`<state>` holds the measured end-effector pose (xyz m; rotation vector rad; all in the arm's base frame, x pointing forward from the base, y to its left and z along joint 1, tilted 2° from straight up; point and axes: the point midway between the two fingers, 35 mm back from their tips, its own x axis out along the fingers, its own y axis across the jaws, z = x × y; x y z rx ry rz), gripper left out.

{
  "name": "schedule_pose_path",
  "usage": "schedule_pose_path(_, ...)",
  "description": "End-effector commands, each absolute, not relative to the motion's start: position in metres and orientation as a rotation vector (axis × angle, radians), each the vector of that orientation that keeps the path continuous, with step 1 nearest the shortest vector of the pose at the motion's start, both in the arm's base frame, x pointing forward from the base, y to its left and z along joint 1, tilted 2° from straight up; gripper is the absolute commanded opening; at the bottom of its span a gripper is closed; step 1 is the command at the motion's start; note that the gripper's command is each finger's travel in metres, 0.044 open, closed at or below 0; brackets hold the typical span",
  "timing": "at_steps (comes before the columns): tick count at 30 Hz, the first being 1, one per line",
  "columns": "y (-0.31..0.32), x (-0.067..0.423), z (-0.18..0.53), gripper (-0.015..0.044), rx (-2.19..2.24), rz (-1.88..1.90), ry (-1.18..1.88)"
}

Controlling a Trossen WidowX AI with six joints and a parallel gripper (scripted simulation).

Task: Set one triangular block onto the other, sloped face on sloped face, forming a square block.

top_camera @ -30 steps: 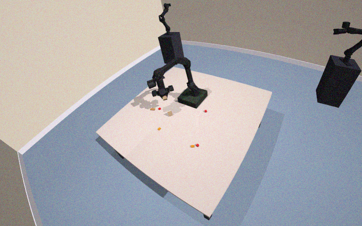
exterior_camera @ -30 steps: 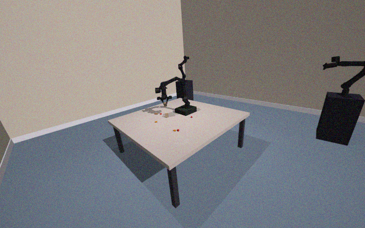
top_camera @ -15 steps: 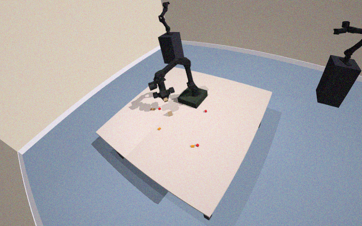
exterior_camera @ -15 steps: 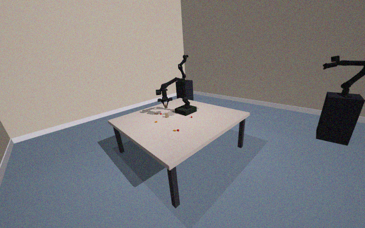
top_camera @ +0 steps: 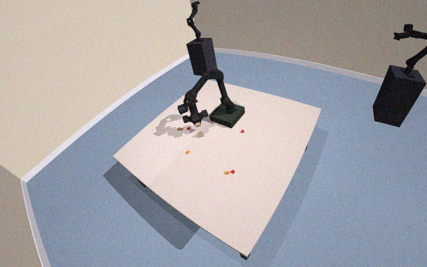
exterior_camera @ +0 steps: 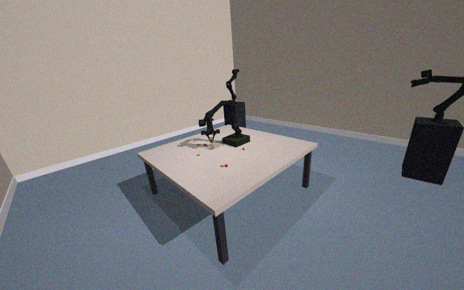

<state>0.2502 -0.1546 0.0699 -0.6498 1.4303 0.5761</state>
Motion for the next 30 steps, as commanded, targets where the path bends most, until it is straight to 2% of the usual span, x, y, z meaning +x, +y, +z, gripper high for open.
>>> schedule_pose_path(1,-0.1498,0.2546,0.0554,0.0000,-0.644,0.577,1.435)
schedule_pose_path(30,-0.1492,0.2575,0.0498,0.0000,-0.650,0.573,1.438)
